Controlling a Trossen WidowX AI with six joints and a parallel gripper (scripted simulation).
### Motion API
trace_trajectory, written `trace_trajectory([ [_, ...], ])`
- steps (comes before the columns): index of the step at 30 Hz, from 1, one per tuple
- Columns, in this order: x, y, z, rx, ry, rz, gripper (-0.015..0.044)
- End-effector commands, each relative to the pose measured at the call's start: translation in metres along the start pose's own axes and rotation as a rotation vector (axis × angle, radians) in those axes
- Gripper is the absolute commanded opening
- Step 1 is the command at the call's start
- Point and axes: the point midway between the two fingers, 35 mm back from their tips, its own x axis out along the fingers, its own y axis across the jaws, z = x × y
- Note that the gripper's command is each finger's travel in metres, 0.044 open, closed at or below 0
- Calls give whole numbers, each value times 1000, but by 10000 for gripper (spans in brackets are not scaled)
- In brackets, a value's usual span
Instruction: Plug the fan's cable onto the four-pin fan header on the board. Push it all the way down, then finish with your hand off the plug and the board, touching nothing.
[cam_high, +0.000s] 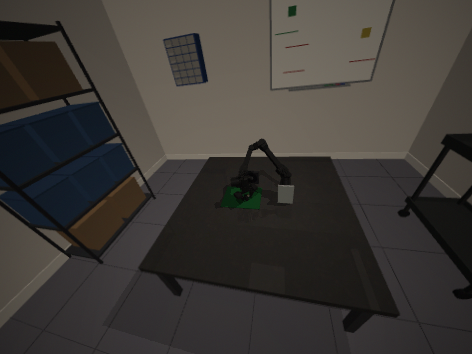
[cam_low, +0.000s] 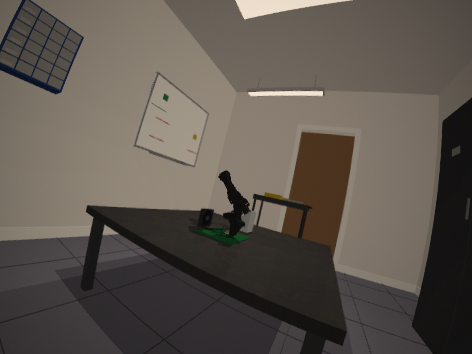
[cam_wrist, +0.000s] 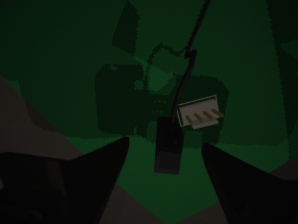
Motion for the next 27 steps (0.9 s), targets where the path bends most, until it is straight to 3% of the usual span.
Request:
trace_trajectory([
  [1,-1,0,0,1,0,1,230],
  [10,-1,0,0,1,0,1,0],
  [14,-3,0,0,1,0,1,0],
  [18,-48,1,0,-6,-2,-1,0],
  [27,-49,-1,1,79,-2,-1,0],
])
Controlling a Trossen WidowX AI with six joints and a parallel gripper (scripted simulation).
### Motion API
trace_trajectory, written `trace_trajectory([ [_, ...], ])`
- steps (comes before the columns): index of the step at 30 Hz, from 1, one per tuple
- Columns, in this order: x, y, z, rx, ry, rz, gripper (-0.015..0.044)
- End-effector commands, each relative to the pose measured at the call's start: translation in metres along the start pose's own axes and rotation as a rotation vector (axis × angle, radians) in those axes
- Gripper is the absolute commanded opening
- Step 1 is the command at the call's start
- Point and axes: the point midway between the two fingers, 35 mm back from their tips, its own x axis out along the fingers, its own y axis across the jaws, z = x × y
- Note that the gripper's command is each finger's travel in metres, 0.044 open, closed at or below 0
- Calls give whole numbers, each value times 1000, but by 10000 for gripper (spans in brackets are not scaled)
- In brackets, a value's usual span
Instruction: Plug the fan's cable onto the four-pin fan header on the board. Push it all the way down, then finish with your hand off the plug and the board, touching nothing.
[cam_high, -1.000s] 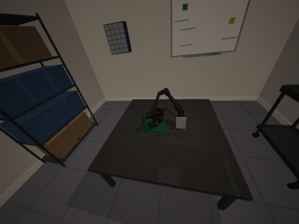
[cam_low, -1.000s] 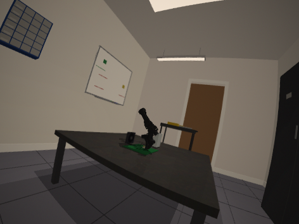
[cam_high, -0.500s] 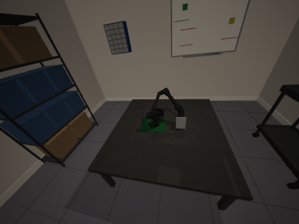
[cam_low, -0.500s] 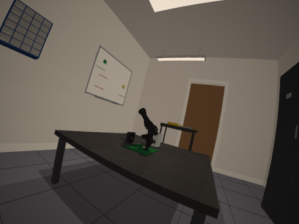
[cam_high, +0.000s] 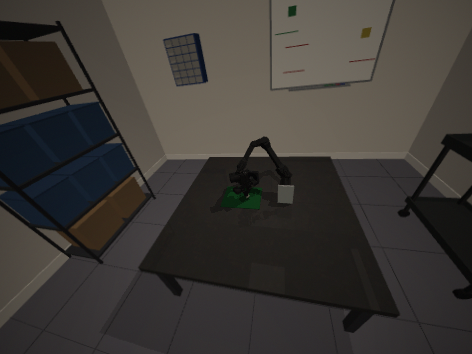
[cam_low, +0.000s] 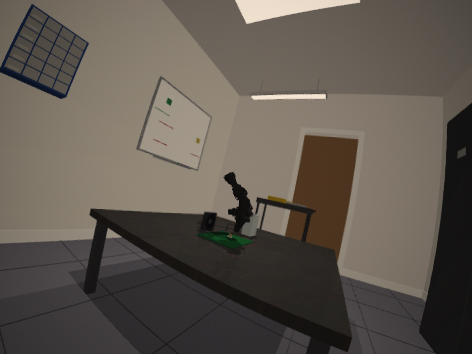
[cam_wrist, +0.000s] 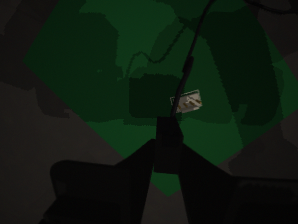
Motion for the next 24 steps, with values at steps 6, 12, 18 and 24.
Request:
trace_trajectory([
  [6,-2,-6,7,270,4,2,0],
  [12,-2,-10,12,477,4,1,0],
  [18,-2,-15,17,685,4,1,0],
  [24,-1,-20,23,892,3,0,0],
])
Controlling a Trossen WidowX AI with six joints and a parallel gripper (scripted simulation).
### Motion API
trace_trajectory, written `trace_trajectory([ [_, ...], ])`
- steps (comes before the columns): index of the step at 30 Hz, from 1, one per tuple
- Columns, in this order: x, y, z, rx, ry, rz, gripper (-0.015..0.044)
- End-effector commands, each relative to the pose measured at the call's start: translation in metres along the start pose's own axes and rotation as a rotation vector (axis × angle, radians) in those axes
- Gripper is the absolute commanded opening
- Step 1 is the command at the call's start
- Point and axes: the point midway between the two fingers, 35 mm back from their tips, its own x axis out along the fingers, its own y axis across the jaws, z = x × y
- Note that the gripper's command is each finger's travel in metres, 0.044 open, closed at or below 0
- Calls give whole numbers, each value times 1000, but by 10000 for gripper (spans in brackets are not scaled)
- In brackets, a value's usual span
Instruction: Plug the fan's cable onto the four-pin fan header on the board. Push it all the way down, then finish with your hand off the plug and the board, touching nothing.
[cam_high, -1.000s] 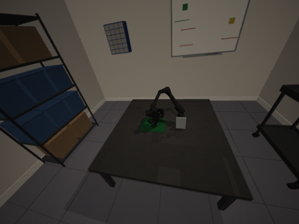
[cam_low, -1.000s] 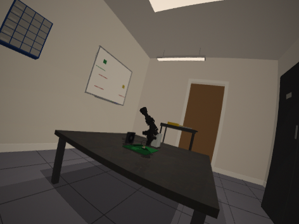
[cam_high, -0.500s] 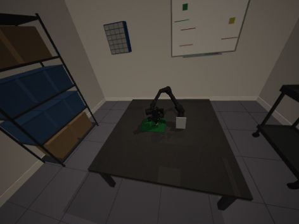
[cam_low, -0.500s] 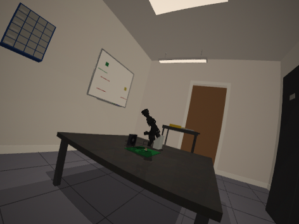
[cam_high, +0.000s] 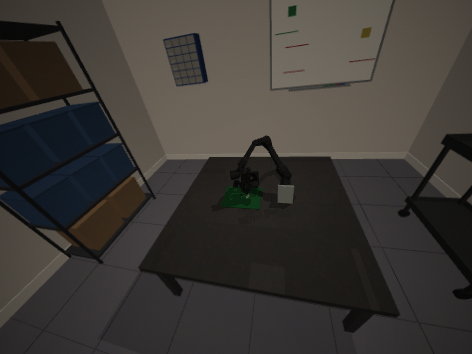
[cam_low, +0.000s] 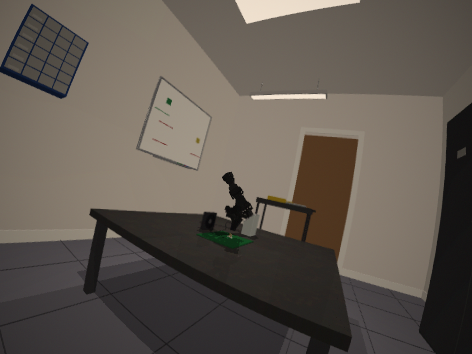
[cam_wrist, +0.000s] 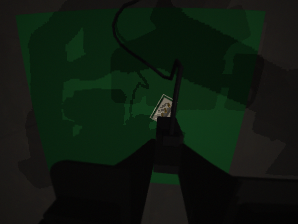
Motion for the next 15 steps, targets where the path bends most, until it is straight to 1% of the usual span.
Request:
trace_trajectory([
  [1,-1,1,7,152,-2,5,0],
  [8,-1,1,15,394,-3,5,0],
  [11,0,1,17,445,-3,5,0],
  [15,0,1,17,445,-3,5,0],
])
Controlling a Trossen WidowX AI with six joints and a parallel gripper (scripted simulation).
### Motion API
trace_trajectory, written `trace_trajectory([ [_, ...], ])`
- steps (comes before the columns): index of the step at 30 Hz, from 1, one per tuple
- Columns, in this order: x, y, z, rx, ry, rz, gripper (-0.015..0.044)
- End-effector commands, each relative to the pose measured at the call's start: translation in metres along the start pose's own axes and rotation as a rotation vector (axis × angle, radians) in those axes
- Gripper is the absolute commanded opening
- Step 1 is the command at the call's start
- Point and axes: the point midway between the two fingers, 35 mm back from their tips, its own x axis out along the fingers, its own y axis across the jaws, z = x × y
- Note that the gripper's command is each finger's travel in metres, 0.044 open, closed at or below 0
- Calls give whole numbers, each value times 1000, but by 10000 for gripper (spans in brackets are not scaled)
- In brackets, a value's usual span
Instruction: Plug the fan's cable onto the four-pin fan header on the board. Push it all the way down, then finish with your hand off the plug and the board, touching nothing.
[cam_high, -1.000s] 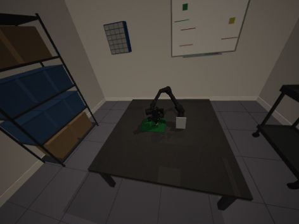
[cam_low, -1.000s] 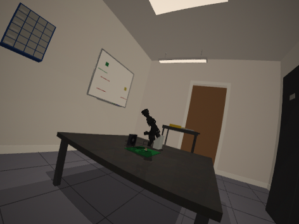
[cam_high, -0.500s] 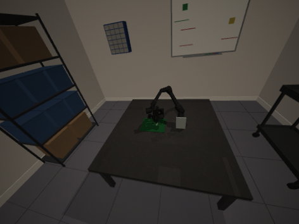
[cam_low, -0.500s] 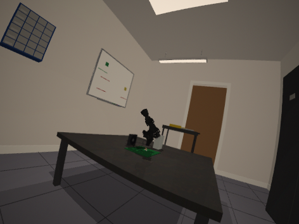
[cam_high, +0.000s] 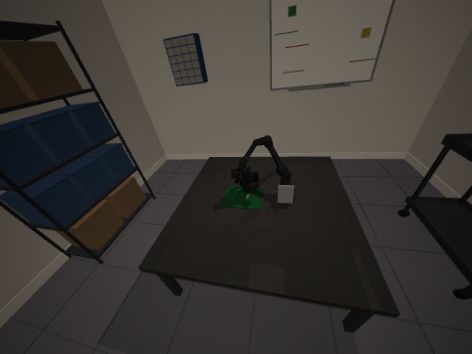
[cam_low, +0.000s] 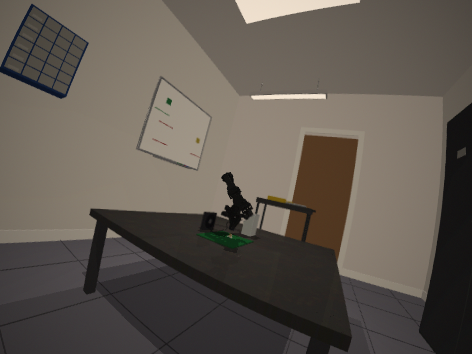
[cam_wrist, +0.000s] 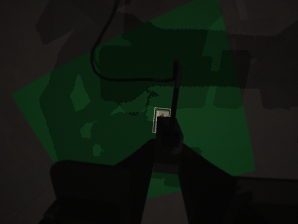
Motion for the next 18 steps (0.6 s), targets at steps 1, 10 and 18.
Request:
trace_trajectory([
  [1,-1,2,1,34,1,7,0],
  [10,-3,3,-3,48,2,7,0],
  [18,-3,3,-5,41,2,7,0],
])
